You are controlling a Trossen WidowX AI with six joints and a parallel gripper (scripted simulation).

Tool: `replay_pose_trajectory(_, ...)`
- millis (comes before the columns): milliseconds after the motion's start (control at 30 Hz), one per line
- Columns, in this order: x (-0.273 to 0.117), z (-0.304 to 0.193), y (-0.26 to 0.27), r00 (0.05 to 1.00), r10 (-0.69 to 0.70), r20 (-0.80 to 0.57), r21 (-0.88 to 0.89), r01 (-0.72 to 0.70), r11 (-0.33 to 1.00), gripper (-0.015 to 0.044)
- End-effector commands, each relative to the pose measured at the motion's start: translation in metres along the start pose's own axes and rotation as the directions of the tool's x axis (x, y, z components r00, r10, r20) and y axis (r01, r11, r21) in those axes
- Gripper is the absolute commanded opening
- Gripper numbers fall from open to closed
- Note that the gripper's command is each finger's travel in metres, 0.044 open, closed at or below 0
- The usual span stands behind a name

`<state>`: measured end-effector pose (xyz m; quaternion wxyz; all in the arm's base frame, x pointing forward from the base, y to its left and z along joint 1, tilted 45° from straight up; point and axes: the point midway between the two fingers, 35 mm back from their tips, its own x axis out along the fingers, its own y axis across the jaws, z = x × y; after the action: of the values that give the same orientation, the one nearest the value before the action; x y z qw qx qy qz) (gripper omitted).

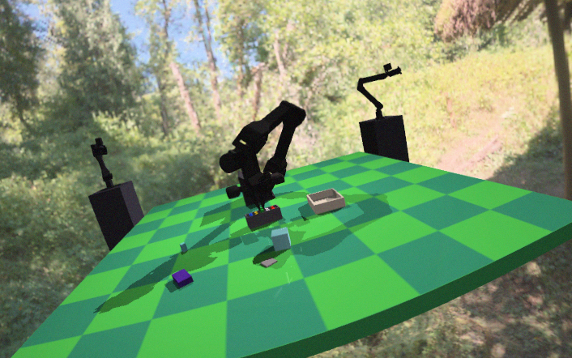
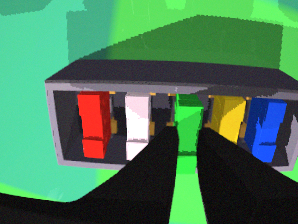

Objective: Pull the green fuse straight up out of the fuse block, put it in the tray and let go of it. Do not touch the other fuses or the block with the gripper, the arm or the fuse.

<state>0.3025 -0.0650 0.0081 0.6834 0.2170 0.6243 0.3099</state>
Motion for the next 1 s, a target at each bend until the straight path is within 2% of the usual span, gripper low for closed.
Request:
replay_pose_trajectory(0, -0.002, 0.000, 0.000, 1.000, -0.004, -0.002, -0.005, 0.004, 1.000, 0.0000)
replay_pose_trajectory(967, -0.017, 0.000, 0.000, 1.000, -0.003, -0.001, -0.003, 0.003, 1.000, 0.0000)
